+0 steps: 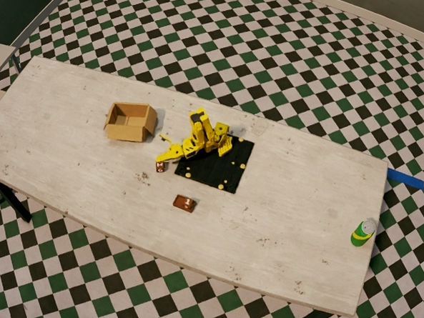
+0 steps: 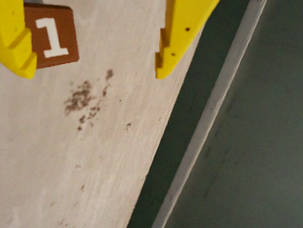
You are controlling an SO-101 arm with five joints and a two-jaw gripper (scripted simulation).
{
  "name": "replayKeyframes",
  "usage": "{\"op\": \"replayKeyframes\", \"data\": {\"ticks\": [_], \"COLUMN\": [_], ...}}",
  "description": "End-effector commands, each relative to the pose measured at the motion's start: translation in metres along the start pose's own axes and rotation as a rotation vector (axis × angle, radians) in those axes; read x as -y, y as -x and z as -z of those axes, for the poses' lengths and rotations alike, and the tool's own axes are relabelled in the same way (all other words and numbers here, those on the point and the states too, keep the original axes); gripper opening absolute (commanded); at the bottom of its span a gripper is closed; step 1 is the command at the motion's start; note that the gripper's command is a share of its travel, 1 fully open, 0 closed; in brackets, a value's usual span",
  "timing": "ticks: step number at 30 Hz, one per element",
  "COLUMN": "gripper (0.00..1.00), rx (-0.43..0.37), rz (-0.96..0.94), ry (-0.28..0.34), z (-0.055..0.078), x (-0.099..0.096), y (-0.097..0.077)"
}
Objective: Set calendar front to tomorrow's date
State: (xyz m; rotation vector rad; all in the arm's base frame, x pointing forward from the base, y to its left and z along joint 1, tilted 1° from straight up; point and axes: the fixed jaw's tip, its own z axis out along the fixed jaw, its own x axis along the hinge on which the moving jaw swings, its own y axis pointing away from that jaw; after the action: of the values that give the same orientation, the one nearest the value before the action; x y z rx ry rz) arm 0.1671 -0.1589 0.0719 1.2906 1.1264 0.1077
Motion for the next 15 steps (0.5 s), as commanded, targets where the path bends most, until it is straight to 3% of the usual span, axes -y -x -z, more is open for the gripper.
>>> {"op": "replayKeyframes", "data": {"ticks": [1,5,7,15], "gripper": [0.35,0.35,0.35,0.35], "rx": [0.057,0.039,0.039,-0.037], "rz": [-0.161,-0.152,-0.152,-0.063], "ry": [0.125,0.098,0.098,-0.014], "z": [-0.01,-0.023,-0.023,-0.046], "x": [-0.032,-0.034,-0.034,-0.03], "y": [0.02,0.021,0.021,0.015]}}
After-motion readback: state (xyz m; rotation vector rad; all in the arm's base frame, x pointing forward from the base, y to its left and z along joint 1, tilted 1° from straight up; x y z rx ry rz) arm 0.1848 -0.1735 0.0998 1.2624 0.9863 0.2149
